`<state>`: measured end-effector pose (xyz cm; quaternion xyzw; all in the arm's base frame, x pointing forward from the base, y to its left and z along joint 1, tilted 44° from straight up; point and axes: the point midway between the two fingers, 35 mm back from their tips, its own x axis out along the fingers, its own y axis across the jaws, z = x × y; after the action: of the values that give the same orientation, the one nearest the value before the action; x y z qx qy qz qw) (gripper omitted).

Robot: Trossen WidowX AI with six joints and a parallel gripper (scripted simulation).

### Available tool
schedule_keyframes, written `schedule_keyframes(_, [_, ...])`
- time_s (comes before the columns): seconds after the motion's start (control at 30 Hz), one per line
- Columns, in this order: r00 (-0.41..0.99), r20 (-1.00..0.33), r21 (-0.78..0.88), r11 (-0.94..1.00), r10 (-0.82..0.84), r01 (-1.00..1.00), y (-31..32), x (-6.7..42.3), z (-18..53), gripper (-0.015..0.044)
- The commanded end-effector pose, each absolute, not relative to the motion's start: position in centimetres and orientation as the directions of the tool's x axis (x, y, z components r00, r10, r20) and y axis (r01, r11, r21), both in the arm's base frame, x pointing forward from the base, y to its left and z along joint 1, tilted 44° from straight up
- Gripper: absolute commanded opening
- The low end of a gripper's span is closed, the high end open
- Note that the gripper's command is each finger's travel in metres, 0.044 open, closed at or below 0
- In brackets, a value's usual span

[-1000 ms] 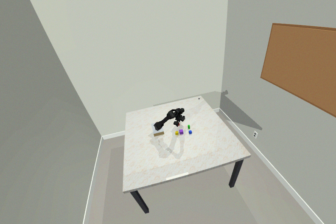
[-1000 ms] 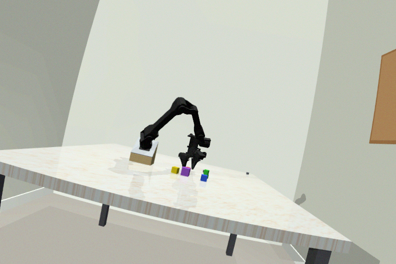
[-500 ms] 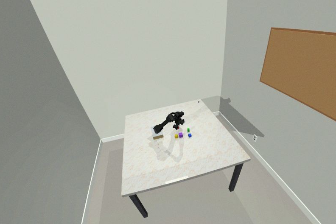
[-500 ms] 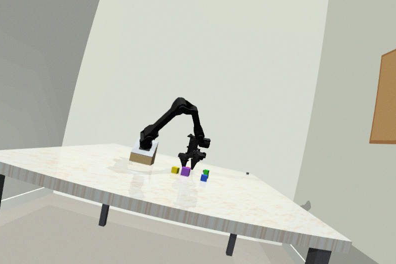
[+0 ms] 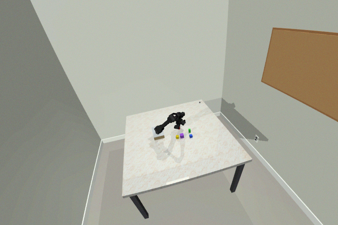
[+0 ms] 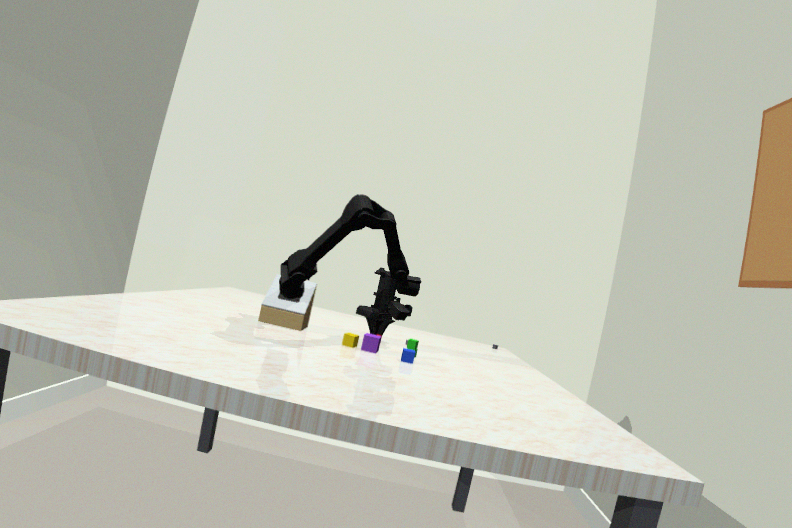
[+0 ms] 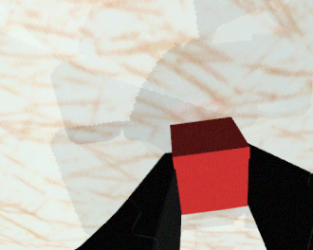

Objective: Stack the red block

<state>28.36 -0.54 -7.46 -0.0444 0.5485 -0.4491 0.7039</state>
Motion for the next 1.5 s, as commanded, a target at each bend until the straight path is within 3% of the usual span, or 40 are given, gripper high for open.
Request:
schedule_keyframes(0.0, [-0.004,-0.729,-0.559,0.593,-0.684,0.580,-0.6,28.3,-7.4,0.0065])
schedule_keyframes(0.07, [-0.004,-0.729,-0.559,0.593,-0.684,0.580,-0.6,28.3,-7.4,0.0052])
schedule_keyframes(0.13, [-0.004,-0.730,-0.559,0.593,-0.684,0.580,-0.4,28.4,-7.2,0.0000])
schedule_keyframes(0.9, [-0.005,-0.733,-0.557,0.596,-0.680,0.579,7.6,28.4,1.1,0.0000])
schedule_keyframes(1.2, [-0.005,-0.733,-0.557,0.596,-0.680,0.579,7.6,28.6,1.2,0.0000])
schedule_keyframes(1.47, [-0.003,-0.738,-0.552,0.602,-0.675,0.577,6.4,31.5,2.7,0.0000])
